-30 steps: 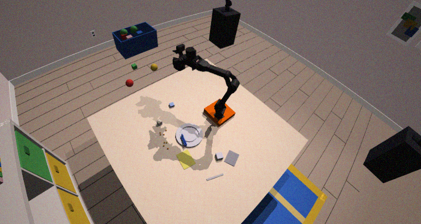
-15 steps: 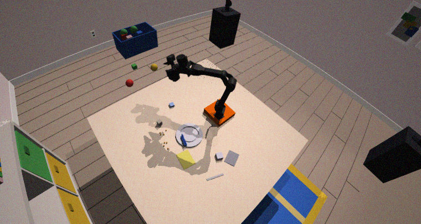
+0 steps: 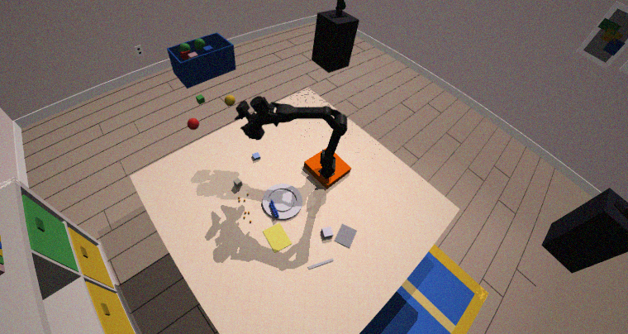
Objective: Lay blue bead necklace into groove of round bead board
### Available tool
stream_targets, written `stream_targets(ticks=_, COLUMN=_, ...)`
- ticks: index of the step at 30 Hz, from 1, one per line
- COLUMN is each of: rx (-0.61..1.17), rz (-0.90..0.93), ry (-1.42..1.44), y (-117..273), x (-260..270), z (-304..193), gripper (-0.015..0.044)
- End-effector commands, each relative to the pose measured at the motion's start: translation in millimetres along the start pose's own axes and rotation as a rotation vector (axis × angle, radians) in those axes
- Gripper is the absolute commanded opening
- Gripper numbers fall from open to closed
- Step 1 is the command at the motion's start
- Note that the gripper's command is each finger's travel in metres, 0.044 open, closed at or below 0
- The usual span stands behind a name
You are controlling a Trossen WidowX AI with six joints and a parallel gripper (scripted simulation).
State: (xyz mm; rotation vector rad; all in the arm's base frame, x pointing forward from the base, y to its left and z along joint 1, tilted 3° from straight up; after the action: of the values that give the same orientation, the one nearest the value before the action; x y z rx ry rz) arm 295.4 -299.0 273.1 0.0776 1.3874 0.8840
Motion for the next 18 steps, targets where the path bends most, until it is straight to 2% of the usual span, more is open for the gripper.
stream_targets(ticks=1, rx=-0.026, rz=0.077, ry=0.026, y=-7.1, x=21.0, z=16.7, gripper=0.0250)
stream_targets(ticks=18, rx=-0.112, rz=0.384, ry=0.186, y=-5.1, x=119.3, z=84.8, gripper=0.0250)
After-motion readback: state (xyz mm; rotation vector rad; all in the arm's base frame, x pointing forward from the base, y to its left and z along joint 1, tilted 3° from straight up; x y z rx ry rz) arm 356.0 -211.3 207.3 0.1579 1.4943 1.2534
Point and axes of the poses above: the point midway between the two fingers, 35 mm back from their tips, its own y axis back along the fingers, its own x axis across the jaws, z = x × y, the point moved 3 cm from there along y, back along the fingers, and after that the axes turned 13 degrees about -y, right-handed, at the moved point
